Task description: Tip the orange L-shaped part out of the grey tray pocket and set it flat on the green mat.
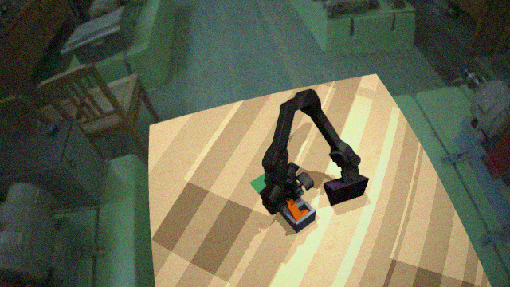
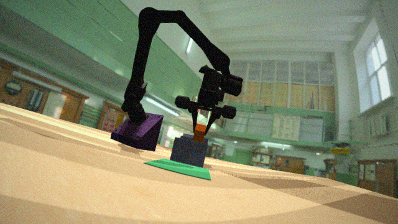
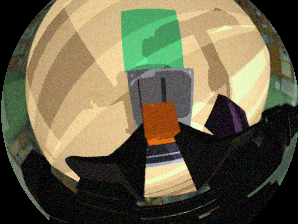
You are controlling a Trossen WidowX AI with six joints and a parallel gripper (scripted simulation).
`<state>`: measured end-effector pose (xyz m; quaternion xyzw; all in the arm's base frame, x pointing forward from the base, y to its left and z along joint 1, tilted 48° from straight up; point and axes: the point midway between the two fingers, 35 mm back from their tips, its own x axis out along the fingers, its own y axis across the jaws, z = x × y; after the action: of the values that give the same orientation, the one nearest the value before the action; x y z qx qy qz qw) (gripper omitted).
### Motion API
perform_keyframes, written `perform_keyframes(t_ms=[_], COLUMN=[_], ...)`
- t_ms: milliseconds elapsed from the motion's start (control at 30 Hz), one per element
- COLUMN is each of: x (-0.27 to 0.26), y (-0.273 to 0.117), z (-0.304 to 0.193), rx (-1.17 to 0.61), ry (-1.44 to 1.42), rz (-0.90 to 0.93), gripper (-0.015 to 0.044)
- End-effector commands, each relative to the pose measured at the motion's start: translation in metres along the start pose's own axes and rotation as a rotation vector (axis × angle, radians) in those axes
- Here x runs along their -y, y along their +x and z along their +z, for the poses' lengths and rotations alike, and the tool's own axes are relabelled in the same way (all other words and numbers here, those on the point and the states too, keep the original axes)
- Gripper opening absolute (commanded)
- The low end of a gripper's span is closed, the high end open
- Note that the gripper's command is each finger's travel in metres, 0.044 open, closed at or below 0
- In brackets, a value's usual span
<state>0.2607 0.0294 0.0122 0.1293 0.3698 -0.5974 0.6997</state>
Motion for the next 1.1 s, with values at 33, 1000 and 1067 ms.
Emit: perform_keyframes(t_ms=[33,1000,1067], x=[-0.001,-0.001,-0.001], y=[-0.01,-0.055,-0.058], z=[-0.001,-0.001,-0.001], rx=[-0.005,-0.006,-0.006], ry=[0.004,0.003,0.003], rz=[0.004,0.005,0.005], gripper=[0.0,0.0,0.0])
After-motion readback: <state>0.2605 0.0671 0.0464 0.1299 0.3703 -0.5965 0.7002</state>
